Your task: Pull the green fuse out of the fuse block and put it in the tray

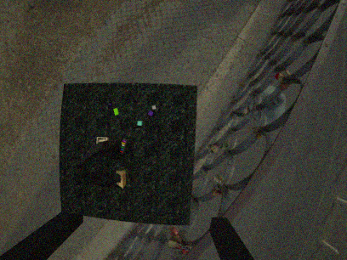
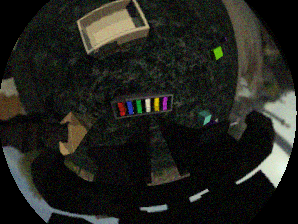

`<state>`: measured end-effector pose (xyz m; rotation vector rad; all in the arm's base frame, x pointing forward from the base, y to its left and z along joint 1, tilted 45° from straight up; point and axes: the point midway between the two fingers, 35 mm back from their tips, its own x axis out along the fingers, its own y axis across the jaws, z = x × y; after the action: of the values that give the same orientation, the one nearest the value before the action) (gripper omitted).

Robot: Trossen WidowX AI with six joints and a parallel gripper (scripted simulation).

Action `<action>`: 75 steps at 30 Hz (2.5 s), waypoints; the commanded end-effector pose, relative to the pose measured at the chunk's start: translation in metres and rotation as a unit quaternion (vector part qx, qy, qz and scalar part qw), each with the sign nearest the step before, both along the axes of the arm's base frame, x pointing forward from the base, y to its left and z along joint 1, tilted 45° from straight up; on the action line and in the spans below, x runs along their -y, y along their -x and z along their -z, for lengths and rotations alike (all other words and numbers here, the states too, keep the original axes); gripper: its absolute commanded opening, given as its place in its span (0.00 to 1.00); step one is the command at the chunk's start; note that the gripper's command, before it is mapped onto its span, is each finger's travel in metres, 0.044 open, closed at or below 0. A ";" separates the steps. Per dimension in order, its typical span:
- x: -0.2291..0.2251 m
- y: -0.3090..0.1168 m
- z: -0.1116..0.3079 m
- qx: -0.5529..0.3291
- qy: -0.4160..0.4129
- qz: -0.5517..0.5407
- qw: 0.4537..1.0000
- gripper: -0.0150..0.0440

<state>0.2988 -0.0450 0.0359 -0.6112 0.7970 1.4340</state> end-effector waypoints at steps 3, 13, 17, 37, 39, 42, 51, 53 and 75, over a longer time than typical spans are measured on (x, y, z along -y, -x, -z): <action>-0.012 0.012 0.008 -0.044 -0.048 0.009 0.998 0.37; -0.014 0.016 0.010 -0.044 -0.048 0.009 0.998 0.37; -0.017 0.017 0.013 -0.044 -0.048 0.009 0.998 0.37; -0.031 0.019 0.027 -0.044 -0.049 0.009 0.998 0.37; -0.032 0.020 0.028 -0.044 -0.049 0.009 0.998 0.37; -0.033 0.020 0.030 -0.044 -0.049 0.009 0.998 0.37; -0.034 0.020 0.030 -0.044 -0.049 0.009 0.998 0.37; -0.034 0.020 0.030 -0.044 -0.049 0.009 0.998 0.37; -0.041 0.021 0.037 -0.044 -0.049 0.009 0.998 0.37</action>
<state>0.2792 -0.0061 -0.0001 -0.4822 0.7928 1.4822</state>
